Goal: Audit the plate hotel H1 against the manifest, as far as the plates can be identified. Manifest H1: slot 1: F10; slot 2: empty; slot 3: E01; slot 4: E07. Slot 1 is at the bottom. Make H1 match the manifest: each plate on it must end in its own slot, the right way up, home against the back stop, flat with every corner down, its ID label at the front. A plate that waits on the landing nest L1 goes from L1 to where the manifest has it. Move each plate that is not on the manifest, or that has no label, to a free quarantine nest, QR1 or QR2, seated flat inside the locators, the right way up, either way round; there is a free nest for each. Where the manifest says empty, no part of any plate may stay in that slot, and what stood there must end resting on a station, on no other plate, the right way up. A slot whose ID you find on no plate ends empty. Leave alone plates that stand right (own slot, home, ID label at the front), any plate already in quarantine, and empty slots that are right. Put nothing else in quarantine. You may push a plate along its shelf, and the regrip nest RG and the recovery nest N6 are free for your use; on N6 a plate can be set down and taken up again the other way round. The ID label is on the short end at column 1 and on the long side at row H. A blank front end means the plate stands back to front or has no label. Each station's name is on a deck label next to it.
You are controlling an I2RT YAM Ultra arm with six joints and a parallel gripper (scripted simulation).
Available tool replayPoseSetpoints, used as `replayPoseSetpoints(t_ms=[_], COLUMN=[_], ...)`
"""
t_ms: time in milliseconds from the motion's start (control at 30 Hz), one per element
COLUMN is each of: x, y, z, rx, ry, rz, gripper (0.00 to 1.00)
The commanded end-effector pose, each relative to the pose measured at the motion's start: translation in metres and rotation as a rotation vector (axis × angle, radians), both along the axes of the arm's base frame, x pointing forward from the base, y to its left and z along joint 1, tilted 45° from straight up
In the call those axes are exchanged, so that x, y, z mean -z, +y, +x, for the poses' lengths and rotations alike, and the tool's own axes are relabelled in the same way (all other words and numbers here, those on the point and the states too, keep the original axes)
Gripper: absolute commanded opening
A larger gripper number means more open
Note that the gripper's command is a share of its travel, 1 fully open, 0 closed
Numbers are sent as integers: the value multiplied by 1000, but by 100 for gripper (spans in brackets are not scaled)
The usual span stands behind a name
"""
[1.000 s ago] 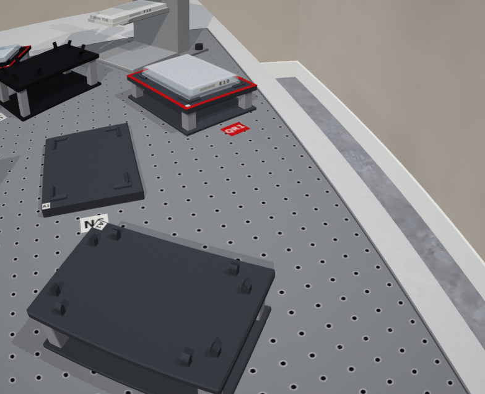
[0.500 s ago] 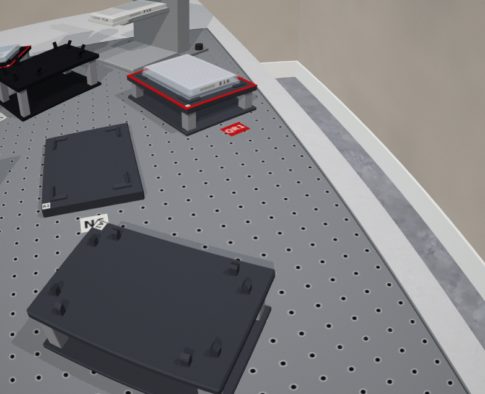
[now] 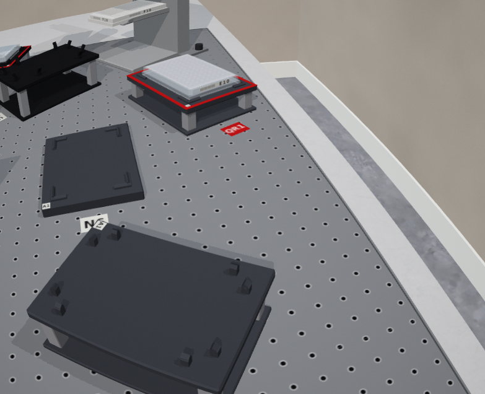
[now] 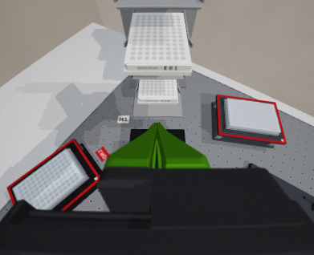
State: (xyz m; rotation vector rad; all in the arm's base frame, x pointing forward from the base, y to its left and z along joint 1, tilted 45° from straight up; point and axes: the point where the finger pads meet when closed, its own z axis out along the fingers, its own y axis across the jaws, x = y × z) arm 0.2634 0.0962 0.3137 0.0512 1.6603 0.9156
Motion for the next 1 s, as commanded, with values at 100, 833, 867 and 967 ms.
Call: replayPoseSetpoints(t_ms=[100, 833, 867, 967], x=[-3, -7, -7, -8], y=[-2, 0, 0, 1], z=[0, 9, 10, 12], rx=[12, 12, 12, 12], ry=[-10, -10, -10, -10], rz=[0, 0, 0, 0], gripper=[0, 0, 0, 0])
